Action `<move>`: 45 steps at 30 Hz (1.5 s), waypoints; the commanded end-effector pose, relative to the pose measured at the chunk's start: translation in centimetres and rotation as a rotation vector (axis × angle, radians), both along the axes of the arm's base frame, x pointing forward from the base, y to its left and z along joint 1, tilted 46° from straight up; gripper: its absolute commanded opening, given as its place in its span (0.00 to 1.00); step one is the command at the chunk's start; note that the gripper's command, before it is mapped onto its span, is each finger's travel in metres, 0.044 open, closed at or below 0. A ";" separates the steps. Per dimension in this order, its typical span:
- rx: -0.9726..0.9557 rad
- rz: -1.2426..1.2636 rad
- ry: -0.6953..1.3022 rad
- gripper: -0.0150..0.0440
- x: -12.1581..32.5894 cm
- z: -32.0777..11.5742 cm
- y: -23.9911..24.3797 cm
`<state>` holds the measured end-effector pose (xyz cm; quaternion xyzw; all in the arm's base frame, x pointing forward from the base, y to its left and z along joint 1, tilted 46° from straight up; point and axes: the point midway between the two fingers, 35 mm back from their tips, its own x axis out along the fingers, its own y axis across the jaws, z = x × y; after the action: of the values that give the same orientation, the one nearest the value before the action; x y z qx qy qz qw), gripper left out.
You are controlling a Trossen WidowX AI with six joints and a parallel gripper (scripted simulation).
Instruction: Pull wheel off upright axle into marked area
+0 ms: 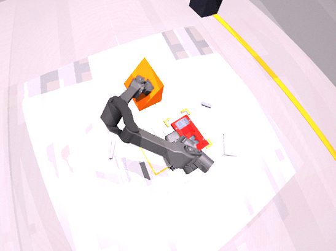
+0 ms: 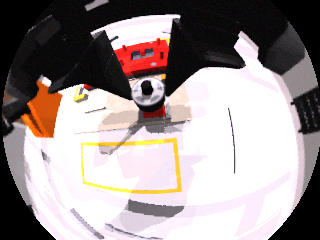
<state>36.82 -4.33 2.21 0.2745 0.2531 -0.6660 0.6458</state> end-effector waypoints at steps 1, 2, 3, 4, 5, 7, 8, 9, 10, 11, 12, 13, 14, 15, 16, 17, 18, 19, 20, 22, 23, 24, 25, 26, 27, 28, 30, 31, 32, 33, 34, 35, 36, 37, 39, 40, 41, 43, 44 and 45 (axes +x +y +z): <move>0.001 0.025 0.000 0.25 0.0 0.8 1.3; 0.001 0.025 0.000 0.25 0.0 0.9 1.3; 0.001 0.025 0.000 0.25 0.0 0.9 1.3; 0.001 0.025 0.000 0.25 0.0 0.9 1.3; 0.001 0.025 0.000 0.25 0.0 0.9 1.3; 0.001 0.025 0.000 0.25 0.0 1.0 1.4; 0.001 0.025 0.000 0.25 0.0 1.0 1.4; 0.001 0.025 0.000 0.25 0.0 1.0 1.4; 0.001 0.025 0.000 0.25 0.0 1.0 1.5; 0.001 0.025 0.000 0.25 0.0 1.1 1.5; 0.001 0.025 0.000 0.25 0.0 1.1 1.5; 0.001 0.025 0.000 0.25 0.0 1.1 1.5; 0.001 0.025 0.000 0.25 0.0 1.1 1.6; 0.001 0.026 0.000 0.25 0.0 1.1 1.6; 0.001 0.026 0.000 0.25 0.0 1.2 1.6; 0.001 0.026 0.001 0.25 0.0 1.2 1.6; 0.001 0.026 0.001 0.25 0.0 1.2 1.7; 0.001 0.026 0.001 0.25 0.0 1.2 1.7; 0.001 0.026 0.001 0.25 0.0 1.3 1.7; 0.001 0.026 0.001 0.25 0.0 1.3 1.8; 0.001 0.026 0.001 0.25 0.0 1.3 1.8; 0.001 0.026 0.001 0.25 0.0 1.4 1.8; 0.001 0.026 0.001 0.25 0.0 1.4 1.8; 0.001 0.026 0.001 0.25 0.0 1.4 1.8; 0.001 0.026 0.001 0.25 0.0 1.4 1.9; 0.001 0.026 0.001 0.25 0.0 1.4 1.9; 0.001 0.027 0.001 0.25 0.0 1.5 1.9; 0.000 0.027 0.001 0.25 0.0 1.5 2.0; 0.000 0.027 0.001 0.25 0.0 1.5 2.0; 0.000 0.027 0.001 0.25 0.0 1.6 2.0; 0.000 0.027 0.001 0.25 0.0 1.6 2.0; 0.000 0.027 0.001 0.25 0.0 1.6 2.1; 0.000 0.027 0.001 0.25 0.0 1.6 2.1; 0.000 0.027 0.001 0.25 0.0 1.6 2.1; 0.000 0.027 0.001 0.25 0.0 1.7 2.2; 0.000 0.027 0.001 0.25 0.0 1.7 2.2; 0.000 0.027 0.001 0.25 0.0 1.7 2.2; 0.000 0.028 0.001 0.25 0.0 1.8 2.3; 0.000 0.028 0.001 0.25 0.0 1.8 2.3; 0.000 0.028 0.001 0.25 -0.1 1.8 2.3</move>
<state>36.65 -2.30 3.76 0.2656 0.2590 -0.6590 0.6544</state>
